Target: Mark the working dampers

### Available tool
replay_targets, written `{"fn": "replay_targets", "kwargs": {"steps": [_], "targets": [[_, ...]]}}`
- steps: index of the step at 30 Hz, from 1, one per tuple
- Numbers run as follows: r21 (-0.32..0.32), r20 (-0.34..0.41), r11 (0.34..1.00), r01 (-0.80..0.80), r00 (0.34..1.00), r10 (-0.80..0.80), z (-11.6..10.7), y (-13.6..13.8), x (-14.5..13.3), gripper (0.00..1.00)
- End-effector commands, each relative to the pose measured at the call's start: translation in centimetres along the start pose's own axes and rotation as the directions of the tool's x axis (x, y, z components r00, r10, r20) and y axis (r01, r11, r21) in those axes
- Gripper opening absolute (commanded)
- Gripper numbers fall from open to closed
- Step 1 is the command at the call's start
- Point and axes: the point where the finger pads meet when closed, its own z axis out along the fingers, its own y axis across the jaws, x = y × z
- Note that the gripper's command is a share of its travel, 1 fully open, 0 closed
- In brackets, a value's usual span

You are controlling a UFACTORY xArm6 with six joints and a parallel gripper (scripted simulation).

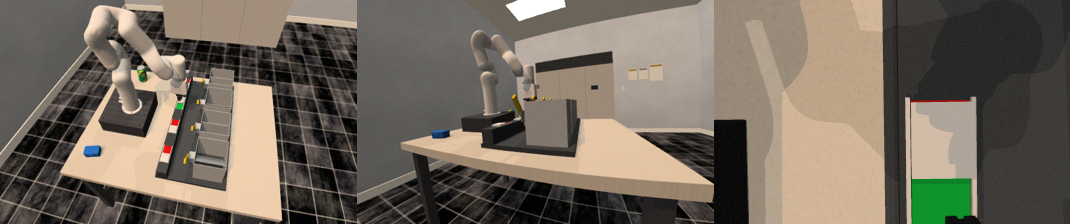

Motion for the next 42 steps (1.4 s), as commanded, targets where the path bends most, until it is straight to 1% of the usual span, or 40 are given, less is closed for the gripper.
{"fn": "replay_targets", "kwargs": {"steps": [1,8,13,16,18,20,22,24,26,37,39,40,42], "targets": [[-0.003,-0.001,1.0,0.0,1.0,0.0,-1.1,0.1,0.0,0.0],[-0.003,-0.001,1.0,0.0,1.0,0.0,-1.9,0.1,0.0,0.0],[-0.003,-0.001,1.0,0.0,1.0,0.0,-2.1,0.1,0.0,0.0],[-0.003,-0.001,1.0,0.0,1.0,0.0,-2.1,0.1,-0.8,0.0],[-0.003,-0.001,1.0,0.0,1.0,0.0,-2.1,0.2,-2.5,0.0],[-0.003,-0.001,1.0,0.0,1.0,0.0,-2.1,0.1,-5.1,0.0],[-0.003,-0.001,1.0,0.0,1.0,0.0,-2.1,0.1,-5.1,0.0],[-0.003,-0.001,1.0,0.0,1.0,0.0,-2.1,0.1,-8.3,0.0],[-0.003,-0.001,1.0,0.0,1.0,0.0,-2.1,0.1,-9.5,0.0],[-0.003,-0.001,1.0,0.0,1.0,0.0,-2.1,0.1,-19.8,0.0],[-0.003,-0.001,1.0,0.0,1.0,0.0,-2.1,0.1,-19.8,0.0],[-0.003,-0.001,1.0,0.0,1.0,0.0,-2.1,0.1,-22.3,0.0],[-0.003,-0.001,1.0,0.0,1.0,0.0,-2.1,0.1,-23.4,0.0]]}}
